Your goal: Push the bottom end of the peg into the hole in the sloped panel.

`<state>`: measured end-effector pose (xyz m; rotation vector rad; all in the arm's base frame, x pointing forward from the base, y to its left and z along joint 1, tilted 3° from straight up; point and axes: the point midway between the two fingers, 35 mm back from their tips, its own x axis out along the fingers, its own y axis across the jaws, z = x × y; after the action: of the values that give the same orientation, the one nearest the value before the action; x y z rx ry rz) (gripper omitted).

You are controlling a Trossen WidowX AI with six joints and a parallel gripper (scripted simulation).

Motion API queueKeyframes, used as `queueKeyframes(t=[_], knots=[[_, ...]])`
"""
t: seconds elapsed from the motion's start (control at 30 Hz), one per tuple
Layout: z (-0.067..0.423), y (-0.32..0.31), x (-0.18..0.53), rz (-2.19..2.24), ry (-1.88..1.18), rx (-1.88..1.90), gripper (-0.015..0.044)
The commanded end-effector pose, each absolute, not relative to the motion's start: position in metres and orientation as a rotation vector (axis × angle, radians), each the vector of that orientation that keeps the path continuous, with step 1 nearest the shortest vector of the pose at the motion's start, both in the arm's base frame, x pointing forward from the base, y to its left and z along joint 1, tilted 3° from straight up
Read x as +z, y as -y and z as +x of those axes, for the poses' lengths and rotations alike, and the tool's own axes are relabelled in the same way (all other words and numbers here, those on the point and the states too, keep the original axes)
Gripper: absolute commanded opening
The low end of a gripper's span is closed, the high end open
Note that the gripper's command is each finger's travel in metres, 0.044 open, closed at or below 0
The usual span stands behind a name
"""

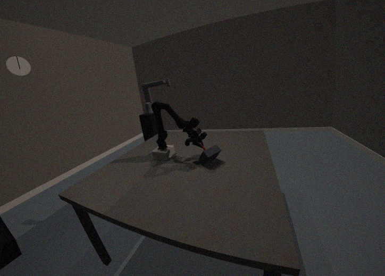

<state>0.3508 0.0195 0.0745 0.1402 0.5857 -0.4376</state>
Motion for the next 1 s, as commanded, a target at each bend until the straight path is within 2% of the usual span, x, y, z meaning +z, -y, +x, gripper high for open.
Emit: queueKeyframes(t=[0.0, 0.97], knots=[[0.3531, -0.0201, 0.0766, 0.143, -0.582, -0.437, 0.0], [0.3619, -0.0175, 0.0726, 0.143, -0.581, -0.437, 0.0]])
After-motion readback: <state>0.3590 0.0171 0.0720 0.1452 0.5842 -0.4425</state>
